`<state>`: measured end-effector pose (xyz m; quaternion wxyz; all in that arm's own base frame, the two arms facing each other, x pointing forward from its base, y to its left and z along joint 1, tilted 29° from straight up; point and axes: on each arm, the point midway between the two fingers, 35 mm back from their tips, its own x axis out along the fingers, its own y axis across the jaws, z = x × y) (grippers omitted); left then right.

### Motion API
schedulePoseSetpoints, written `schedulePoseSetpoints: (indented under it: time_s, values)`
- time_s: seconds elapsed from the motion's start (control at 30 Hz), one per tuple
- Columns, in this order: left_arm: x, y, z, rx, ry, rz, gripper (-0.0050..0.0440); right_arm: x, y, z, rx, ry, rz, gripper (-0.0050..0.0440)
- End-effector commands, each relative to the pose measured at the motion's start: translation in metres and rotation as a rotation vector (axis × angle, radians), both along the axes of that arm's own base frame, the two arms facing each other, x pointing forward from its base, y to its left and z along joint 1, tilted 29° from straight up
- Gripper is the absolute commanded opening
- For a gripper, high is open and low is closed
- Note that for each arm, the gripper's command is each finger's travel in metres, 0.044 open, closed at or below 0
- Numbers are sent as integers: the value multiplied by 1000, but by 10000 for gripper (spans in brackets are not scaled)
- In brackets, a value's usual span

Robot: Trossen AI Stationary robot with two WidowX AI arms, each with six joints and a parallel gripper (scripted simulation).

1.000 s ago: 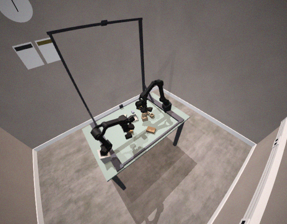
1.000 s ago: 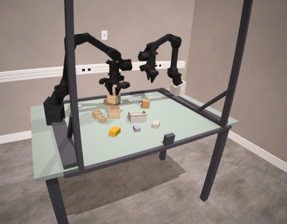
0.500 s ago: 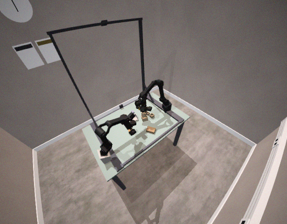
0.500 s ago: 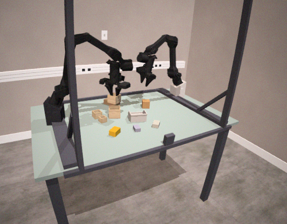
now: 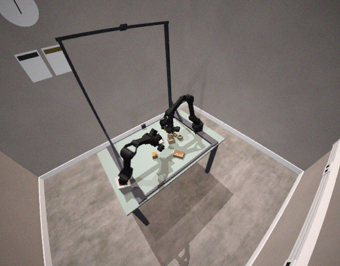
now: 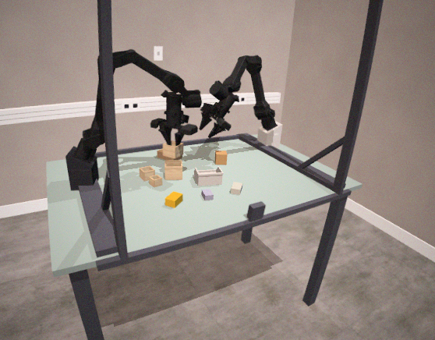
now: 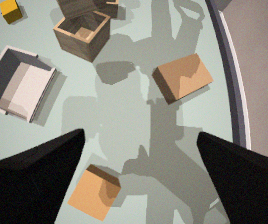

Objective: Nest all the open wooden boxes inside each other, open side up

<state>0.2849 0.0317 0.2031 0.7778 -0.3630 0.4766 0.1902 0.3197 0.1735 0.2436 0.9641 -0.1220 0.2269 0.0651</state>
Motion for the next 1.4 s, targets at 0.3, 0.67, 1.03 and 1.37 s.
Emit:
schedulePoseSetpoints:
  time_s: [0.3, 0.67, 1.03, 1.37]
  values:
    - [0, 0, 8, 5, -24, 2, 245, 12, 61, 29, 0, -284, 14, 400]
    - [0, 0, 8, 5, -24, 2, 245, -1, 100, 44, 55, -445, -21, 400]
    - [0, 0, 8, 5, -24, 2, 245, -31, 133, 43, 120, -545, -83, 400]
    - [0, 0, 8, 5, -24, 2, 245, -58, 148, 34, 189, -573, -138, 400]
